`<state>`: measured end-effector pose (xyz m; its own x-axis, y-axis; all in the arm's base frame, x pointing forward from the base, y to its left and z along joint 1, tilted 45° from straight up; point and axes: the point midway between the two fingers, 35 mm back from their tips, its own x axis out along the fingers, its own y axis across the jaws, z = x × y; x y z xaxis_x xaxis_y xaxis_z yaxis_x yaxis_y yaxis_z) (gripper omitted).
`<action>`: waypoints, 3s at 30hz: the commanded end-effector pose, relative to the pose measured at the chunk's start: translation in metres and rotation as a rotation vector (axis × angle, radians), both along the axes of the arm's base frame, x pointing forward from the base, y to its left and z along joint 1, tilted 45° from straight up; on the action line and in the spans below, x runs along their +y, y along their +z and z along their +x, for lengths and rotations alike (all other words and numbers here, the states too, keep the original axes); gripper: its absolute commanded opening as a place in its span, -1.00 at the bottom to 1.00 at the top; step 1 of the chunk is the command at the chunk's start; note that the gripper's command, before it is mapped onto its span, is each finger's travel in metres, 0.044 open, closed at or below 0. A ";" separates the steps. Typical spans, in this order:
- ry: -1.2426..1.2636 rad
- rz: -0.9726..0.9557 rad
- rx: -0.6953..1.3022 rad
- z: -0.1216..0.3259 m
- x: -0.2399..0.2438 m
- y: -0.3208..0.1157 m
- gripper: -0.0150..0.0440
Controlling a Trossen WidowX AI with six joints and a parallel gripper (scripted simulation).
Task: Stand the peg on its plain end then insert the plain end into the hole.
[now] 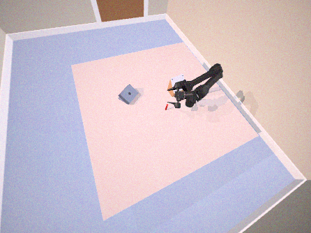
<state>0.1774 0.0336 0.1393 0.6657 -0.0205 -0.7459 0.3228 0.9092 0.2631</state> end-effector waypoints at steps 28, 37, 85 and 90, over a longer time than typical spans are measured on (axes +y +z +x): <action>0.363 0.468 0.687 0.000 0.029 -0.026 1.00; 0.394 0.720 0.695 0.018 0.029 -0.017 1.00; 1.279 0.288 0.232 0.018 0.034 -0.022 1.00; 1.380 0.227 0.167 0.018 0.034 -0.022 1.00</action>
